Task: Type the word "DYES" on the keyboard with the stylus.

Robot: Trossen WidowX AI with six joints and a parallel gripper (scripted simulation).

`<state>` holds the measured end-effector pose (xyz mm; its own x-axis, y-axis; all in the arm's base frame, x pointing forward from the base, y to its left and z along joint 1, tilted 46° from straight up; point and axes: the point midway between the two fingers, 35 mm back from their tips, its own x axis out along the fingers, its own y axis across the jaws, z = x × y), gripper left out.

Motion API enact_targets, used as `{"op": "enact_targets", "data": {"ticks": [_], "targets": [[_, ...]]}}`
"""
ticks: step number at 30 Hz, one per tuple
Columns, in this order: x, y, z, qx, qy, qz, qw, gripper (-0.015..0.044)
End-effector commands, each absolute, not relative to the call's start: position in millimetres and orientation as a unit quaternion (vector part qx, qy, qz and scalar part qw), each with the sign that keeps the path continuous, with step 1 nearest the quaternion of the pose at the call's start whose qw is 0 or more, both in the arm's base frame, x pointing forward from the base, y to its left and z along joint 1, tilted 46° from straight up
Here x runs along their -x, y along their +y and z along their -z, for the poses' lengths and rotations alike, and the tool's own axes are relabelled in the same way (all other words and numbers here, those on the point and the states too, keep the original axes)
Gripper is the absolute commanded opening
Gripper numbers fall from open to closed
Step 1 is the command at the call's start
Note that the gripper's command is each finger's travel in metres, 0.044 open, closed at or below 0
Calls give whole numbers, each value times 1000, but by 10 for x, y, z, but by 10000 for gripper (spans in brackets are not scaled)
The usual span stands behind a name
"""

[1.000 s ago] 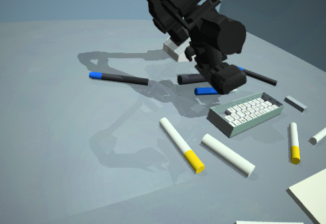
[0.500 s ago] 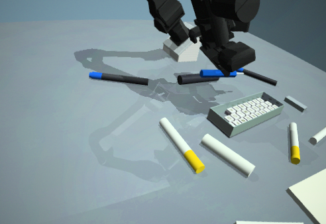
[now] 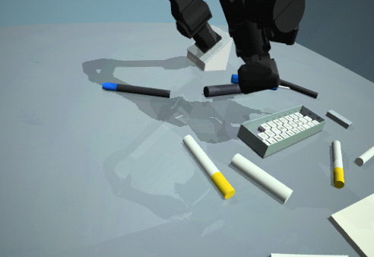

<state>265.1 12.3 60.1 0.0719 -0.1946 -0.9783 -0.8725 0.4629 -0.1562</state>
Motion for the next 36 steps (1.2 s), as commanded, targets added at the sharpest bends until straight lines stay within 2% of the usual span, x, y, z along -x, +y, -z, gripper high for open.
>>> {"op": "enact_targets", "data": {"ticks": [1, 18, 36], "targets": [[-2713, 127, -647, 383, 637, -255, 619, 0], [-2987, 115, -856, 130, 697, -73, 701, 0], [-3248, 104, -1085, -151, 708, 128, 678, 0]]}}
